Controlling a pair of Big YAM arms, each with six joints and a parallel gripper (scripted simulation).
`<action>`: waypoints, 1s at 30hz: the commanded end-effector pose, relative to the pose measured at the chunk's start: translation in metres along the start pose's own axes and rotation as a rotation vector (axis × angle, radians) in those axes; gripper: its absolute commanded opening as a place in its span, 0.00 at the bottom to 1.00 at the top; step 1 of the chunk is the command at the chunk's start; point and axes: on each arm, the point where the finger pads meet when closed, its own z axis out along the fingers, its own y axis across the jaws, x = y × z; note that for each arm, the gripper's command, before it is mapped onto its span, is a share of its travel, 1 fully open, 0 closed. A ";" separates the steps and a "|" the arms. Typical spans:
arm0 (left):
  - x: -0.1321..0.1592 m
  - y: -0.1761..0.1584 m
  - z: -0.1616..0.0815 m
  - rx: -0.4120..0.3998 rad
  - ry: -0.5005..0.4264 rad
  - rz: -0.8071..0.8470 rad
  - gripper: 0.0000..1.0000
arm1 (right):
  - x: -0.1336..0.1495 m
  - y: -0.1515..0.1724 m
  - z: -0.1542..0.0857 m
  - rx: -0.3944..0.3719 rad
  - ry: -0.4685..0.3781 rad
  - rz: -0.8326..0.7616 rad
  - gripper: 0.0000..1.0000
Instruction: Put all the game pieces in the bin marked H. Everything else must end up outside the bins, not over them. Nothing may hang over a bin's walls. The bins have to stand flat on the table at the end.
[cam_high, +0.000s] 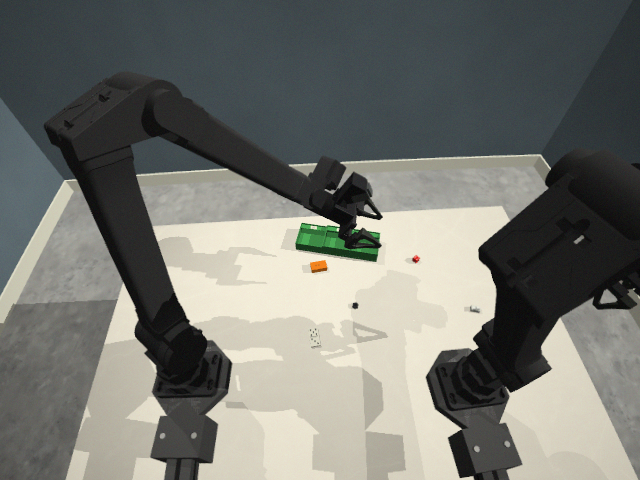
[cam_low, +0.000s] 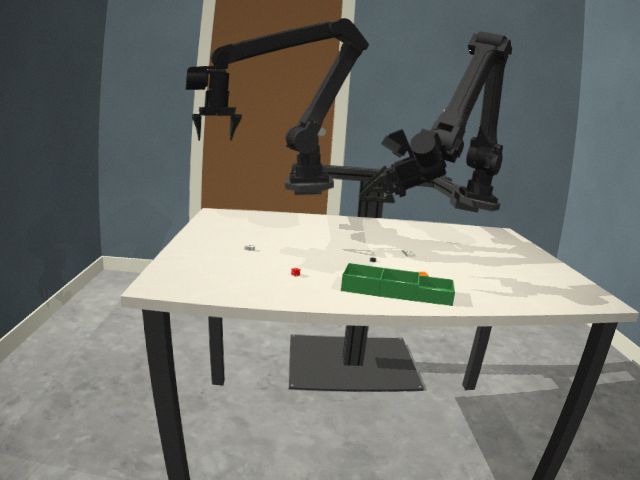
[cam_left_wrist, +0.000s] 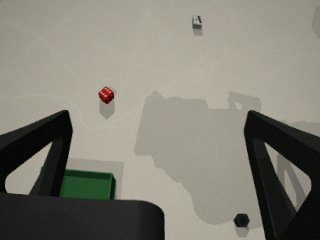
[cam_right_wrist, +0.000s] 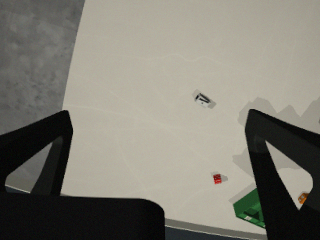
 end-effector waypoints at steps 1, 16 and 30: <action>-0.013 -0.010 -0.011 -0.008 0.040 -0.142 1.00 | -0.002 -0.005 -0.005 -0.002 0.000 0.019 1.00; 0.011 -0.032 -0.039 -0.132 0.255 -0.557 1.00 | -0.002 -0.005 -0.005 -0.002 0.000 0.019 1.00; 0.011 -0.035 -0.074 -0.325 0.394 -0.906 1.00 | -0.002 -0.005 -0.005 -0.002 0.000 0.019 1.00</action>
